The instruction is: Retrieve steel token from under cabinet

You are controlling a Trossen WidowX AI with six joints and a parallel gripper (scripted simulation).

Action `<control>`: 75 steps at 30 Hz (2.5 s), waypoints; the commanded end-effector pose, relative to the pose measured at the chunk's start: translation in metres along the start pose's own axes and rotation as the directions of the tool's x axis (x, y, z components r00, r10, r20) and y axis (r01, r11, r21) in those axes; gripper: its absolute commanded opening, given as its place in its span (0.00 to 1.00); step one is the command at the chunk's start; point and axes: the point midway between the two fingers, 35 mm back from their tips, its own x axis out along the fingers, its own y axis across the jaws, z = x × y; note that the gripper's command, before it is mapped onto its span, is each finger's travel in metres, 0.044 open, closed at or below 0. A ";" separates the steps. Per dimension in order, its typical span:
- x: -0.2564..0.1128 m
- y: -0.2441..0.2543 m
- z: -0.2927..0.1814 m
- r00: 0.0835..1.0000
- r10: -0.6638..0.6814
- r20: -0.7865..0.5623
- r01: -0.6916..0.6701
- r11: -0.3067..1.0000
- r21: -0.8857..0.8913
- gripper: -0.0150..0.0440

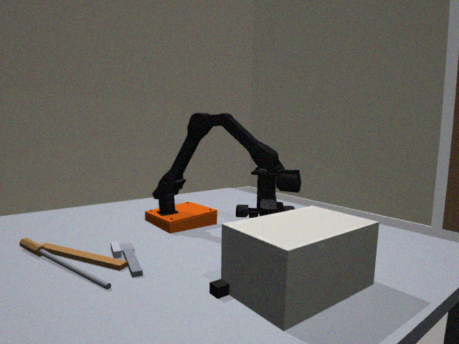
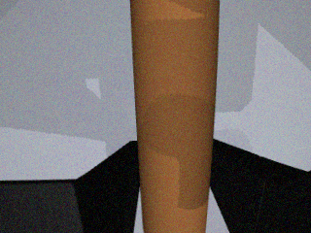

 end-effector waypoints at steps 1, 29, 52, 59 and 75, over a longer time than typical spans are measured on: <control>0.000 0.001 0.012 1.000 0.003 0.001 -0.003 1.000 0.003 0.25; 0.000 -0.012 0.030 1.000 0.001 0.003 -0.001 1.000 0.003 0.25; 0.000 -0.021 0.021 1.000 0.001 0.002 -0.001 1.000 0.003 0.25; 0.001 -0.020 0.007 1.000 0.001 0.001 -0.001 1.000 0.003 0.25; 0.001 -0.017 -0.023 1.000 0.001 -0.002 -0.001 1.000 0.003 0.25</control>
